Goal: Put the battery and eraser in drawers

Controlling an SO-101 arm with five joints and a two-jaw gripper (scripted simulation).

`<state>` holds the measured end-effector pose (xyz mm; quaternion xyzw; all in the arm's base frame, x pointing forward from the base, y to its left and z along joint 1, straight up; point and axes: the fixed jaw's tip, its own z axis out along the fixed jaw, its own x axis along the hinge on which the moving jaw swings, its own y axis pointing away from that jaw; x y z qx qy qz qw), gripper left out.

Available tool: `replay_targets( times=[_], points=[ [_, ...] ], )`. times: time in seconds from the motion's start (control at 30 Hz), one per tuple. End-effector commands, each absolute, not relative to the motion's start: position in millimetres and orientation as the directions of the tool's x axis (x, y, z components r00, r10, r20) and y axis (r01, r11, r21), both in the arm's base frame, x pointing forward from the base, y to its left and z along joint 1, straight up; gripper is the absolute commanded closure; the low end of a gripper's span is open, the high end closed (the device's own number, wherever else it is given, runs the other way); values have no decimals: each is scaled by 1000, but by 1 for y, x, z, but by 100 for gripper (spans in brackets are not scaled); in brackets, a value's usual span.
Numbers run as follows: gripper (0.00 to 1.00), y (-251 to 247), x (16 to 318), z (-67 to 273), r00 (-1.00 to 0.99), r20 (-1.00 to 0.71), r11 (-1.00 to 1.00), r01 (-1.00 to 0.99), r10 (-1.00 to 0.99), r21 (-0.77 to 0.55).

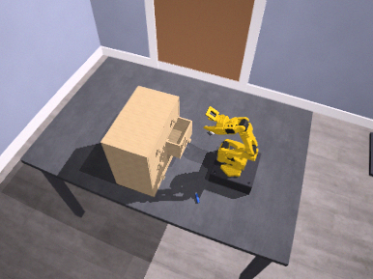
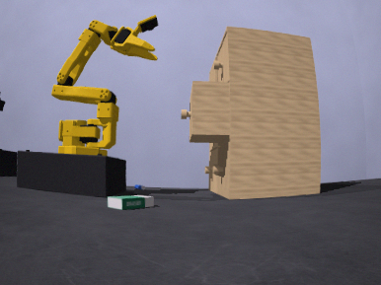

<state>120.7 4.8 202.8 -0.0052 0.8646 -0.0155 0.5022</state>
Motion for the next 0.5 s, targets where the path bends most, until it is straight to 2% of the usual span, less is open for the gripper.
replay_targets(
  times=[0.0,0.27,0.47],
  points=[
    [73,-11,120,202,-501,-864,990,142,47,-28],
    [73,-42,113,202,-472,-864,919,393,175,-28],
    [73,-56,106,202,-445,-864,860,510,235,-28]
  ],
)
